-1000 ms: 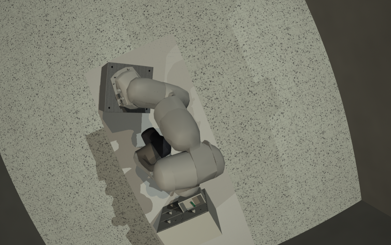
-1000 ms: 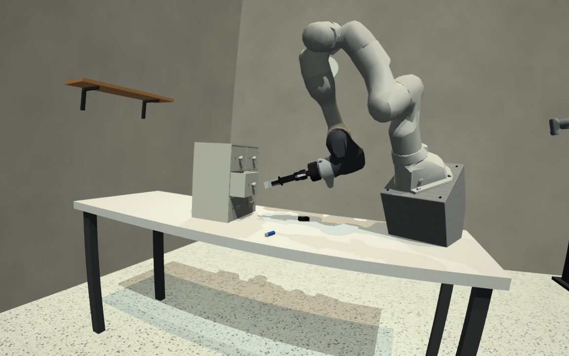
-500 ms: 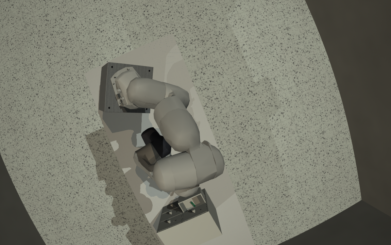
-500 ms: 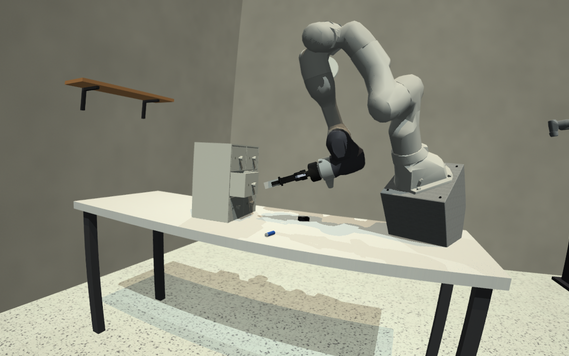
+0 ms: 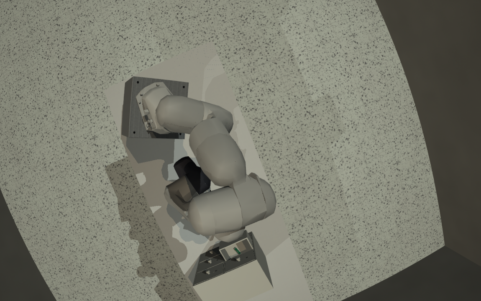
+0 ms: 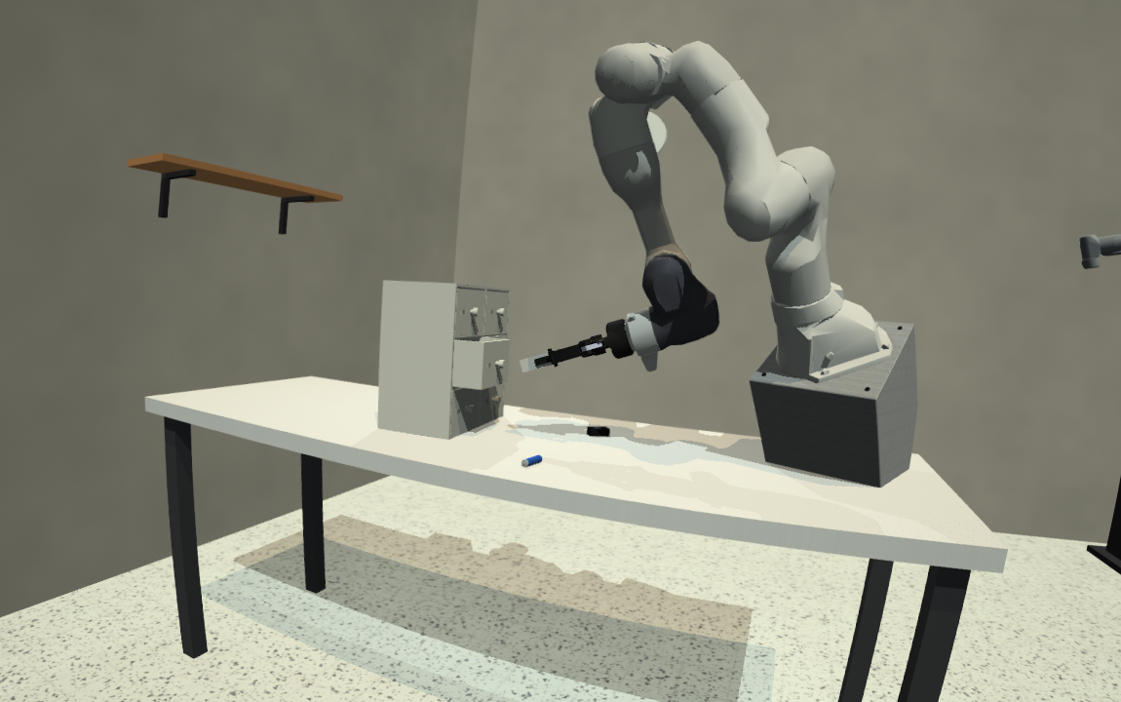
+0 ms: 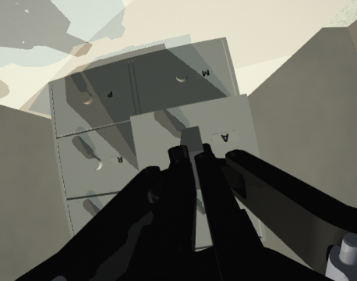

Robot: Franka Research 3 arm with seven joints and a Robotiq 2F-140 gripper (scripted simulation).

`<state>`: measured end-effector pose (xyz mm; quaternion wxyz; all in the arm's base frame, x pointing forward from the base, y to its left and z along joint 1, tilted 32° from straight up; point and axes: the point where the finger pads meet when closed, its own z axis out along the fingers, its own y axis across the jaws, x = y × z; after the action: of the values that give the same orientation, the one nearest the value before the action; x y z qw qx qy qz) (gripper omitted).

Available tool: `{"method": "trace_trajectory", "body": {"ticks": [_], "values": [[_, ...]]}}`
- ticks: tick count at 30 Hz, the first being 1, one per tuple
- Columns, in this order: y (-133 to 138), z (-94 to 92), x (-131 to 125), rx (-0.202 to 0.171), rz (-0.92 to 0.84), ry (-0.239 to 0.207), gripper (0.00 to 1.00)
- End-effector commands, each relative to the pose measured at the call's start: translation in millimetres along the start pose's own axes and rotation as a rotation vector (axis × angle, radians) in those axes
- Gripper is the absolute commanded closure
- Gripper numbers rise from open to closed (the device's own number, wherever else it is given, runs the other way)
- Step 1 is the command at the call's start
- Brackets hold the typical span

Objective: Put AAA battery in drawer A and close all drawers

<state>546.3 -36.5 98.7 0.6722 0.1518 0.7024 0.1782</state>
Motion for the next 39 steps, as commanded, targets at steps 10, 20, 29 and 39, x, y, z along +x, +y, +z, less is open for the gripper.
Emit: {"method": "trace_trajectory", "body": {"ticks": [10,20,29,39], "values": [[0.2,0.8,0.5,0.001,0.003,0.001,1.00],[0.2,4.2,-0.7,0.001,0.003,0.001,1.00],[0.2,10.2,-2.9,0.001,0.003,0.001,1.00],[0.2,23.9,-7.8,0.001,0.003,0.001,1.00]]}}
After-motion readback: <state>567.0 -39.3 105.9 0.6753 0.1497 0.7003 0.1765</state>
